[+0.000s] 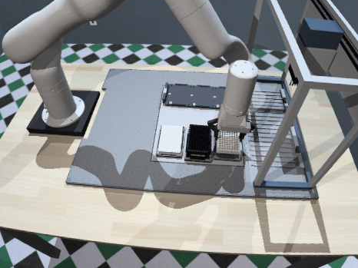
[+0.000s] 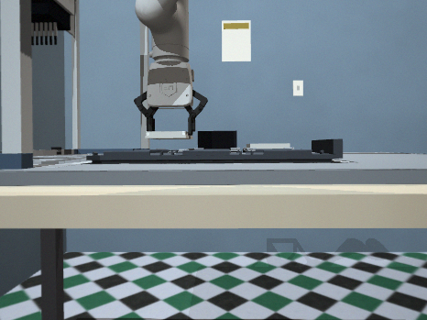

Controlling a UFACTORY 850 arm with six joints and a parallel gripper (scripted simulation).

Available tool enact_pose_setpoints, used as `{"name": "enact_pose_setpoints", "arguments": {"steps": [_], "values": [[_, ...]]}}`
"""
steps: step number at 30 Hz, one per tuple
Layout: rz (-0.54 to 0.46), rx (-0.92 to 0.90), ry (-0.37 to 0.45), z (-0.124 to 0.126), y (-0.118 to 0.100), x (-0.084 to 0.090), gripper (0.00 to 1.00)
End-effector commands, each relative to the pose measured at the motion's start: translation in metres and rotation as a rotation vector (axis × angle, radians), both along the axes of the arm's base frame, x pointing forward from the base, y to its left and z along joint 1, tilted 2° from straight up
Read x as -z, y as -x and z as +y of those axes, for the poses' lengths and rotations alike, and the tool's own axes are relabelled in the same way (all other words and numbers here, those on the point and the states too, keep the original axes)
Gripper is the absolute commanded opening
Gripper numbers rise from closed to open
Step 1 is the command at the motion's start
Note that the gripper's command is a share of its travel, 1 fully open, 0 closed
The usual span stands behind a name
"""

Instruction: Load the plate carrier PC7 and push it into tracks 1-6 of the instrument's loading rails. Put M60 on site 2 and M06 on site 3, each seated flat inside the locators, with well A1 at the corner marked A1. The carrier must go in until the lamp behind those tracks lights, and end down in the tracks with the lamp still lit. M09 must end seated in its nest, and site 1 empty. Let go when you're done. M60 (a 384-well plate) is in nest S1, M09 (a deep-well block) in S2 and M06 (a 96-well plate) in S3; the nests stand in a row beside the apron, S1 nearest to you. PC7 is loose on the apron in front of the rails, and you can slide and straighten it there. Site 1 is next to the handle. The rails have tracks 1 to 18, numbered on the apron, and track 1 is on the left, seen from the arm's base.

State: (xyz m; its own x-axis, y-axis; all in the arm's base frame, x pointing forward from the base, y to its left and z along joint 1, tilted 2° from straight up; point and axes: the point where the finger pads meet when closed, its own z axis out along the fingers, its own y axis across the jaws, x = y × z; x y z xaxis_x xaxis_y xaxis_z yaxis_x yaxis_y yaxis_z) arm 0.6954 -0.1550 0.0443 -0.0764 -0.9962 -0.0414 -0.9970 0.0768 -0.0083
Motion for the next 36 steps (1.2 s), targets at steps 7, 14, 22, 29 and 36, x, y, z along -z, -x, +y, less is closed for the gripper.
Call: {"name": "enact_pose_setpoints", "arguments": {"steps": [7, 14, 22, 29, 36], "values": [[-0.002, 0.0, 0.0, -0.001, 0.0, -0.016, 0.0], [-0.002, 0.0, 0.0, -0.001, 0.0, -0.026, 0.0], [-0.002, 0.0, 0.0, -0.002, 0.0, -0.038, 0.0], [-0.002, 0.0, 0.0, -0.002, 0.0, -0.049, 0.0], [-0.002, 0.0, 0.0, -0.002, 0.0, -0.058, 0.0]]}}
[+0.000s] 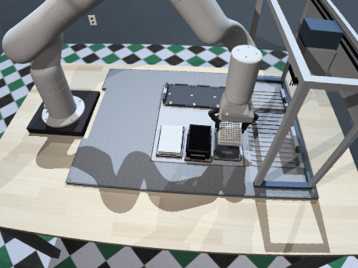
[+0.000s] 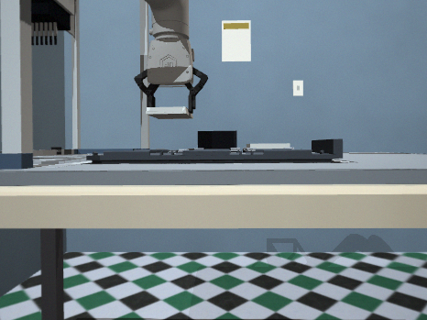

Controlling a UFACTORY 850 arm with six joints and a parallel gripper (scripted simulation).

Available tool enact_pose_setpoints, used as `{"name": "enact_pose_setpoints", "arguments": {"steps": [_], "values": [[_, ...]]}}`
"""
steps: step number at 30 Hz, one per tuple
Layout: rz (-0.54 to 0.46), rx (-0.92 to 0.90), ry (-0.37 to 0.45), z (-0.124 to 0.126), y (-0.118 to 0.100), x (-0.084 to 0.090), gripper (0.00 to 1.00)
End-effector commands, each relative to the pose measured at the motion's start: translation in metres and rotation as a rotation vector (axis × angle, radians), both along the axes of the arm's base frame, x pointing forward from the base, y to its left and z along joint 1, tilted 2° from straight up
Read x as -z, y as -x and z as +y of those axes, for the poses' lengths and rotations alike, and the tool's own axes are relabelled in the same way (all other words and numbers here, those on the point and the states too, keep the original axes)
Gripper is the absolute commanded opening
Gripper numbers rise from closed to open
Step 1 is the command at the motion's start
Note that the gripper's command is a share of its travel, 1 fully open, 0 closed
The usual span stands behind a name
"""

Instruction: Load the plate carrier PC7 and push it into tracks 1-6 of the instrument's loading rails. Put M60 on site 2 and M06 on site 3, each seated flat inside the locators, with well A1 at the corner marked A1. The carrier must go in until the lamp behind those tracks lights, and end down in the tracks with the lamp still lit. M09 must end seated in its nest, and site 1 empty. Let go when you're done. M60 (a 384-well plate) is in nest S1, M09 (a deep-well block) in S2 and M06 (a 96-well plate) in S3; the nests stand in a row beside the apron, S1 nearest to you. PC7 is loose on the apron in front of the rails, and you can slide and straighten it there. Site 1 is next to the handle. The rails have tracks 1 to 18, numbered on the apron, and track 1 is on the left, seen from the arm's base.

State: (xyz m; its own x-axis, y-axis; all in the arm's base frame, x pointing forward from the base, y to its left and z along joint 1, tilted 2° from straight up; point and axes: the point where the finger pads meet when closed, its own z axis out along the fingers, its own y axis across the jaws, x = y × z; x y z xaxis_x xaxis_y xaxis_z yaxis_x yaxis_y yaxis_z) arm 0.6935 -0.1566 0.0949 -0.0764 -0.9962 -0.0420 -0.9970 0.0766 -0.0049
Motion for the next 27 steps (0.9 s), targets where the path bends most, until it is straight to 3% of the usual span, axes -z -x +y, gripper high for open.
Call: {"name": "enact_pose_setpoints", "arguments": {"steps": [1, 19, 27], "values": [[-0.005, 0.0, 0.001, -0.001, -0.002, -0.009, 0.0], [-0.005, 0.0, 0.001, -0.002, -0.001, -0.035, 0.0], [-0.005, 0.0, 0.001, -0.002, -0.001, -0.035, 0.0]]}}
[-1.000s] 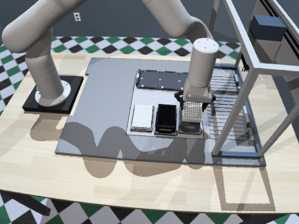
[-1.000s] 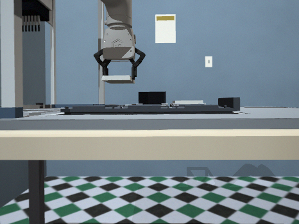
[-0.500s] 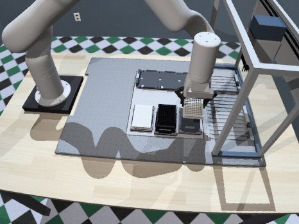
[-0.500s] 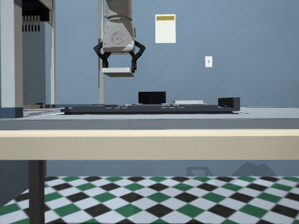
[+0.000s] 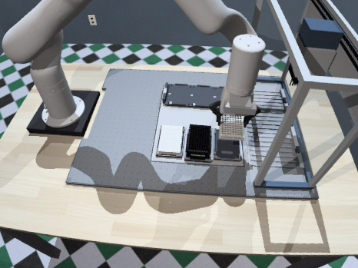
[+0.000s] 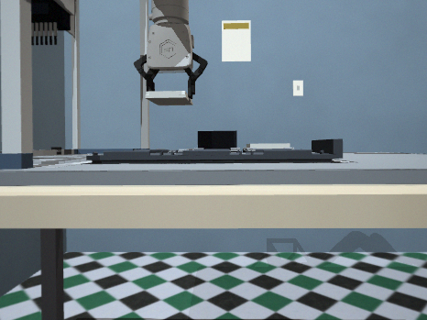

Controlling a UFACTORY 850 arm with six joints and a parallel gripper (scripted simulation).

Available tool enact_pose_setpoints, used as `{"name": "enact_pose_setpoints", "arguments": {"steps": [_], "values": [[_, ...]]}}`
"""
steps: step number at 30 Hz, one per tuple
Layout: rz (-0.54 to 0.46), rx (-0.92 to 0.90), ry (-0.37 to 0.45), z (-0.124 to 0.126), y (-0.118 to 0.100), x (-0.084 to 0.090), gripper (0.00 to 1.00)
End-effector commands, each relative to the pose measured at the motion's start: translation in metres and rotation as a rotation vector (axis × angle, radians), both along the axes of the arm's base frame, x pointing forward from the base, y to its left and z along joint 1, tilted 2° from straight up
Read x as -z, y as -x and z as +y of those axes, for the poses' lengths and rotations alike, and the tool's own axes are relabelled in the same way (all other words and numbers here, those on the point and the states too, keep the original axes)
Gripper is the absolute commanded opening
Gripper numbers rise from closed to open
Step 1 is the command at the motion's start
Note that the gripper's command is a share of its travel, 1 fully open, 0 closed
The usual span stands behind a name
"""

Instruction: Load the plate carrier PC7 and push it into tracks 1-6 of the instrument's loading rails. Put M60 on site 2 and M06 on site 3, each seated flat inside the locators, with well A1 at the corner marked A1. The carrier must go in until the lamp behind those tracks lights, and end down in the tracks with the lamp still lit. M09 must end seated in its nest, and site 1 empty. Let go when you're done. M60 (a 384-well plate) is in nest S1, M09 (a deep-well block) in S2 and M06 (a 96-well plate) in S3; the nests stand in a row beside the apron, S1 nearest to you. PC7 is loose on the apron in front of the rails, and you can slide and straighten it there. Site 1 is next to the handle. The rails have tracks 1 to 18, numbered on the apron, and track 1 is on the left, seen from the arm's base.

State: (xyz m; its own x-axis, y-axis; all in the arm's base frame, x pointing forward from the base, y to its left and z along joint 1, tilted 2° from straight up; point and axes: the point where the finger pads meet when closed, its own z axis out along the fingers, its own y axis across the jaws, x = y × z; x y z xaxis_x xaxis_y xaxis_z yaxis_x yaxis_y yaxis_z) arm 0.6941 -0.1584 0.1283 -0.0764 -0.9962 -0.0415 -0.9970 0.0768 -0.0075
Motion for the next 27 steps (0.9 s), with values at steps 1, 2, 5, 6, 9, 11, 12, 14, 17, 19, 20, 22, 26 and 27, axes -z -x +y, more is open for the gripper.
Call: {"name": "enact_pose_setpoints", "arguments": {"steps": [1, 2, 5, 6, 9, 11, 12, 14, 17, 19, 20, 22, 26, 27], "values": [[-0.003, -0.002, 0.001, 0.005, -0.001, -0.002, 0.0], [-0.003, -0.002, 0.001, 0.005, -0.001, -0.002, 0.0], [-0.003, -0.002, 0.001, 0.015, -0.002, -0.002, 0.0], [-0.003, -0.002, 0.001, 0.02, -0.002, -0.002, 0.0], [-0.003, -0.002, 0.0, 0.035, -0.003, -0.003, 0.0], [-0.003, -0.002, 0.0, 0.045, -0.004, -0.003, 0.0], [-0.003, -0.002, 0.0, 0.05, -0.005, -0.003, 0.0], [-0.003, -0.002, 0.0, 0.06, -0.005, -0.004, 0.0], [-0.003, -0.002, 0.0, 0.075, -0.006, -0.004, 0.0], [-0.003, -0.002, 0.0, 0.08, -0.007, -0.004, 0.0], [-0.003, -0.002, 0.0, 0.08, -0.007, -0.004, 0.0], [-0.003, -0.002, 0.0, 0.09, -0.007, -0.005, 0.0], [-0.003, -0.002, 0.0, 0.11, -0.009, -0.006, 0.0], [-0.003, -0.002, 0.0, 0.114, -0.009, -0.006, 0.0]]}}
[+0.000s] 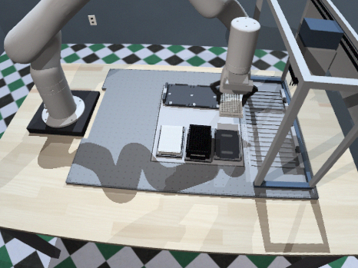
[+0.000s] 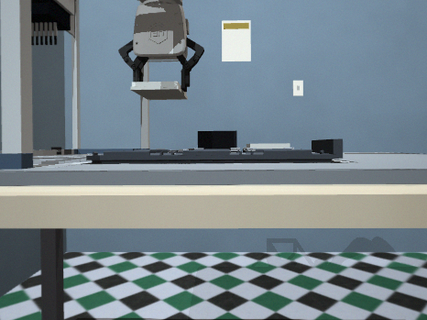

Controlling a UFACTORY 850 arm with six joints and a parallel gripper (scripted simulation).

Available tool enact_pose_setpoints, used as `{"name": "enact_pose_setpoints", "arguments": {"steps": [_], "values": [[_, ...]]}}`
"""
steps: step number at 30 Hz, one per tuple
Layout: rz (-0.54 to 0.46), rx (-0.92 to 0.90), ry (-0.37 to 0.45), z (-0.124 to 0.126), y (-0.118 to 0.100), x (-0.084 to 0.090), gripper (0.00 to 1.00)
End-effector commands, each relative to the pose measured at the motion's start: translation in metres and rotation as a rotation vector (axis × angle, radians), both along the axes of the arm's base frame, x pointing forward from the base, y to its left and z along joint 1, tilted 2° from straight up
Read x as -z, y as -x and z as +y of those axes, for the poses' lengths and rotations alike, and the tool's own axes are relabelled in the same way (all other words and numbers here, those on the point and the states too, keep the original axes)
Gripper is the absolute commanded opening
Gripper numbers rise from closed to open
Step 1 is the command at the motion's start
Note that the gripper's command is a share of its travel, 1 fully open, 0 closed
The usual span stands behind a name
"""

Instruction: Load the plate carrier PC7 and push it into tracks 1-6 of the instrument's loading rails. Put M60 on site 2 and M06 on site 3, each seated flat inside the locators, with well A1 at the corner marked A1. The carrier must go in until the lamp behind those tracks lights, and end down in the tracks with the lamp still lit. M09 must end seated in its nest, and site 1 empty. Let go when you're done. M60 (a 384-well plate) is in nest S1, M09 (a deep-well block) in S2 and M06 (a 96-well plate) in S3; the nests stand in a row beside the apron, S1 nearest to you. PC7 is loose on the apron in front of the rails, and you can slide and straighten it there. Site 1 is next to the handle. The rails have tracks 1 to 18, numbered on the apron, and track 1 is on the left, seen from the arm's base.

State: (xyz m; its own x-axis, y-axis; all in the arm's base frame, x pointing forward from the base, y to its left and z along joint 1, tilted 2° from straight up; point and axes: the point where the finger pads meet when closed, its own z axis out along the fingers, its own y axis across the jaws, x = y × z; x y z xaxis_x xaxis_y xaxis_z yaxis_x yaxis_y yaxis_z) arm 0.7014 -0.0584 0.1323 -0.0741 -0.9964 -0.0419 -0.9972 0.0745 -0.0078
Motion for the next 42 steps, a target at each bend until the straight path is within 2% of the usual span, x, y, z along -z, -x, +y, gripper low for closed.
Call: {"name": "enact_pose_setpoints", "arguments": {"steps": [1, 8, 10, 25, 27, 32, 42], "values": [[-0.002, 0.0, 0.001, 0.02, -0.002, -0.002, 0.0], [-0.002, 0.0, 0.0, 0.054, -0.005, -0.003, 0.0], [-0.002, 0.0, 0.0, 0.054, -0.005, -0.003, 0.0], [-0.002, 0.0, 0.0, 0.129, -0.01, -0.006, 0.0], [-0.002, 0.0, 0.0, 0.129, -0.01, -0.006, 0.0], [-0.002, 0.0, 0.0, 0.154, -0.012, -0.007, 0.0], [-0.002, 0.0, 0.0, 0.154, -0.012, -0.007, 0.0]]}}
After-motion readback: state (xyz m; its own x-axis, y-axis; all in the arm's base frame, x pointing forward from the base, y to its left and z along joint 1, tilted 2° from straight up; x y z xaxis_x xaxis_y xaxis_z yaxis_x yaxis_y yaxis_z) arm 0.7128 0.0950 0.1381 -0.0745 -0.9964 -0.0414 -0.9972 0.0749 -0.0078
